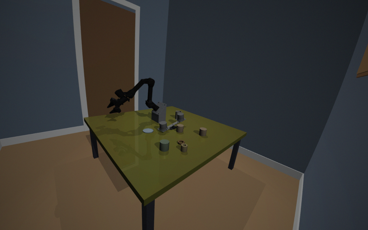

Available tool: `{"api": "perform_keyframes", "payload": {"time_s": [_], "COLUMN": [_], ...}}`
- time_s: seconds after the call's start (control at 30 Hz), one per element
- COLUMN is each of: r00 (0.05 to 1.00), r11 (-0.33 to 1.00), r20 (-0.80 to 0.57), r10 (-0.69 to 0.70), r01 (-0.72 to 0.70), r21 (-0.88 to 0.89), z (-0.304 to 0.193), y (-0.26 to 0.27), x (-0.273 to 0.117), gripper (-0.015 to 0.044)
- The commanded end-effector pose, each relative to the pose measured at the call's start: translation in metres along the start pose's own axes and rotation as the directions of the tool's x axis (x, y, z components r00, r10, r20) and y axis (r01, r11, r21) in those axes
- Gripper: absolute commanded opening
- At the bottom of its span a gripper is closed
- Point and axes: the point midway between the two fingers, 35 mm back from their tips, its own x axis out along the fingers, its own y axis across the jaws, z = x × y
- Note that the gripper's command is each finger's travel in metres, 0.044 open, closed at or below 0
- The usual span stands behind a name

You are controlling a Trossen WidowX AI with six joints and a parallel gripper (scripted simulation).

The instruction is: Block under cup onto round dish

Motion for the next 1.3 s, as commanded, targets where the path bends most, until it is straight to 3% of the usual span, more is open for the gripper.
{"api": "perform_keyframes", "payload": {"time_s": [0.0,0.53,0.9,1.27], "r00": [0.993,0.813,0.604,0.409], "r11": [0.993,0.871,0.761,0.637], "r20": [-0.071,-0.322,-0.474,-0.597], "r10": [0.099,0.485,0.64,0.69], "r01": [-0.094,-0.418,-0.583,-0.736], "r21": [0.071,0.258,0.285,0.231], "z": [-0.02,-0.079,-0.113,-0.141], "y": [0.033,0.173,0.25,0.293], "x": [0.004,-0.037,-0.11,-0.201], "gripper": [0.044,0.044,0.044,0.044]}}
